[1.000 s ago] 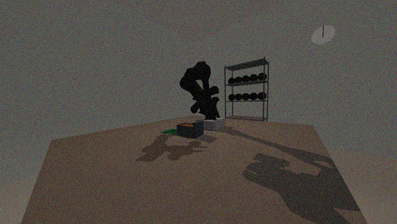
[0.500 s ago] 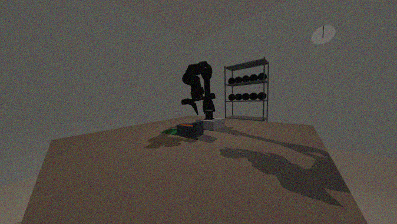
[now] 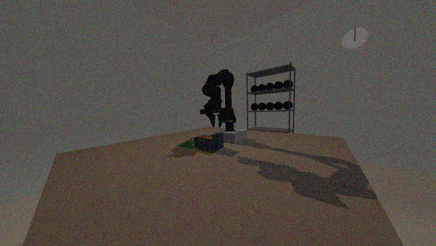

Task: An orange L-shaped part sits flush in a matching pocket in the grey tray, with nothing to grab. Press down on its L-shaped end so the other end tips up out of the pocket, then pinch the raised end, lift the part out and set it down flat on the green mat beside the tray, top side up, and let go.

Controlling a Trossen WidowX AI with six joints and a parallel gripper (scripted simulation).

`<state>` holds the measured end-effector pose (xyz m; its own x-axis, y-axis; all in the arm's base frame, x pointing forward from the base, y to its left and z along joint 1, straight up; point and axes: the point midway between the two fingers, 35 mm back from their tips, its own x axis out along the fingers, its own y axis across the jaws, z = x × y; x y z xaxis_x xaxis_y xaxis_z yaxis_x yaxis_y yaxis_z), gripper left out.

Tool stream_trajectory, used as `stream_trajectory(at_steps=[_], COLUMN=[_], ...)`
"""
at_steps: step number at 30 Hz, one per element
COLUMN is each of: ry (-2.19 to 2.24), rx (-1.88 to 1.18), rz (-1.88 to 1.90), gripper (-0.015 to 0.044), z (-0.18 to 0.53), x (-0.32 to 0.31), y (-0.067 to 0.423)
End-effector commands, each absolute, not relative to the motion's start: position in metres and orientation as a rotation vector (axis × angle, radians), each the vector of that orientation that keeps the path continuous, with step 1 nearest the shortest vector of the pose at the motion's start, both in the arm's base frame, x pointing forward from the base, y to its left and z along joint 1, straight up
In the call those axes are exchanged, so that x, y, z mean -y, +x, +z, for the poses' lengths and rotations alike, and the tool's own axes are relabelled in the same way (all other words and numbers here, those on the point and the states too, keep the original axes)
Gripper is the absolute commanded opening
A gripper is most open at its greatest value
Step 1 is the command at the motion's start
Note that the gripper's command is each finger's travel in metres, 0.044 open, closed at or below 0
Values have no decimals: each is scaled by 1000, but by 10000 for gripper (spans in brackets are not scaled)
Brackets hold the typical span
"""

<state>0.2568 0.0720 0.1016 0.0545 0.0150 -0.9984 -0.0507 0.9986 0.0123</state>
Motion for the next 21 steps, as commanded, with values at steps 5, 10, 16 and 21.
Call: stream_trajectory(at_steps=[5,10,16,21], ry=[-35,-35,-35,-35], rx=[-1547,-1547,-1547,-1547], rz=[36,36,36,36], gripper=[180,180,180,180], z=[47,45,36,28], x=[-69,-69,-69,-69], y=[251,251,252,252])
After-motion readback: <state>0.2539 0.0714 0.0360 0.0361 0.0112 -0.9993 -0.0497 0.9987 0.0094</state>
